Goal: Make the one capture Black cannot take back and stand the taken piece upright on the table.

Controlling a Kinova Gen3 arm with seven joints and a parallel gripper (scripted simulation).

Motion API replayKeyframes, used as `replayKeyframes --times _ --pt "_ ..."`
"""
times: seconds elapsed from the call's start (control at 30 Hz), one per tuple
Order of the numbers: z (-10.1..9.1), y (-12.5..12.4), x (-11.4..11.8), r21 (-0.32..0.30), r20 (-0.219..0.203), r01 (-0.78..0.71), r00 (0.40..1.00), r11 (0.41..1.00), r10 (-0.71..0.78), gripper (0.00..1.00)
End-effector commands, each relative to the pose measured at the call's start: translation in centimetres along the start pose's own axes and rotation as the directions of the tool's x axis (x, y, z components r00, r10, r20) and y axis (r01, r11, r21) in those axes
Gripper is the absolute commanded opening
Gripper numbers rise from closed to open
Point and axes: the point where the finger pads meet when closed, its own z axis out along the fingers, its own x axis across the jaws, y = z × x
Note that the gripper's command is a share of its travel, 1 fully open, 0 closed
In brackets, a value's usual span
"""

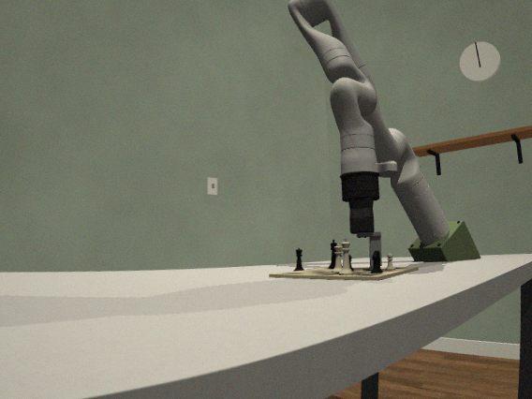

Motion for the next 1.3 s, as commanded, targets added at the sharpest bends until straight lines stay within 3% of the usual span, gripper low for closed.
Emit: replayKeyframes --times 0.0,1.17,1.2,1.27 --pt "0.28 0.32 -0.48 -0.011 0.013 -0.004 1.000 1.000 0.004 0.68" --pt "0.28 0.32 -0.47 -0.011 0.013 -0.004 1.000 1.000 0.004 0.68" --pt "0.28 0.32 -0.47 -0.011 0.013 -0.004 1.000 1.000 0.004 0.00" --pt "0.28 0.32 -0.47 -0.011 0.013 -0.004 1.000 1.000 0.004 0.00"
